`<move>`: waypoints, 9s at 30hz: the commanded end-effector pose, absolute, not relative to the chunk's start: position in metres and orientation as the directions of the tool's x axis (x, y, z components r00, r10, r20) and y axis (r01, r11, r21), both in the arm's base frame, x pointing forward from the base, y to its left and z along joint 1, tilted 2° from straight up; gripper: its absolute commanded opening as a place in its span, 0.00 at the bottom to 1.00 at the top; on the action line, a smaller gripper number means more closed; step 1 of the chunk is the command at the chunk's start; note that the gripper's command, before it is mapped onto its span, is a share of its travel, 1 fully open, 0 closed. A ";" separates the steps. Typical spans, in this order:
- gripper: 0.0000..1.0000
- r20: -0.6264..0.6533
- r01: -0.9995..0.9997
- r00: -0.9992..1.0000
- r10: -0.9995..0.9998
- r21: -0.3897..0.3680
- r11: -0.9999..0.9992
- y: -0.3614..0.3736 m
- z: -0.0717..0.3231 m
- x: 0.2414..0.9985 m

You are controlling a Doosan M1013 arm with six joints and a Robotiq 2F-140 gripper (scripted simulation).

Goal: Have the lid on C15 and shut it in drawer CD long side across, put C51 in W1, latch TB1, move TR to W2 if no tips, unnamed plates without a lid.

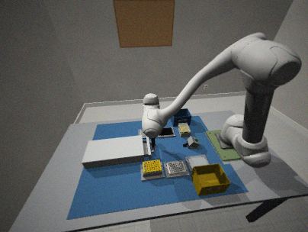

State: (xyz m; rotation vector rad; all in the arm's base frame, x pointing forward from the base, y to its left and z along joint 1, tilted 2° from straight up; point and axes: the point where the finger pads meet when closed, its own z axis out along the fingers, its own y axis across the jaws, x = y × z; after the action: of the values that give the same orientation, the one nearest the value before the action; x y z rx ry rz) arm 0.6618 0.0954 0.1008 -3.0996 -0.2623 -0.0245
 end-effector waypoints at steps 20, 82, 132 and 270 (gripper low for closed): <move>0.87 0.018 0.168 0.986 0.168 -0.030 -0.985 0.096 0.077 0.662; 0.55 0.018 0.168 0.986 0.168 -0.030 -0.985 0.097 0.043 0.663; 0.00 0.018 0.168 0.986 0.168 -0.030 -0.985 0.093 0.043 0.639; 0.87 0.018 0.168 0.986 0.168 -0.030 -0.985 0.075 0.041 0.528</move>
State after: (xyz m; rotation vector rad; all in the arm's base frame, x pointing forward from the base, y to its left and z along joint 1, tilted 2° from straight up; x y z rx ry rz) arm 0.5285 0.0745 0.0404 -3.0996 -0.2623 -0.0246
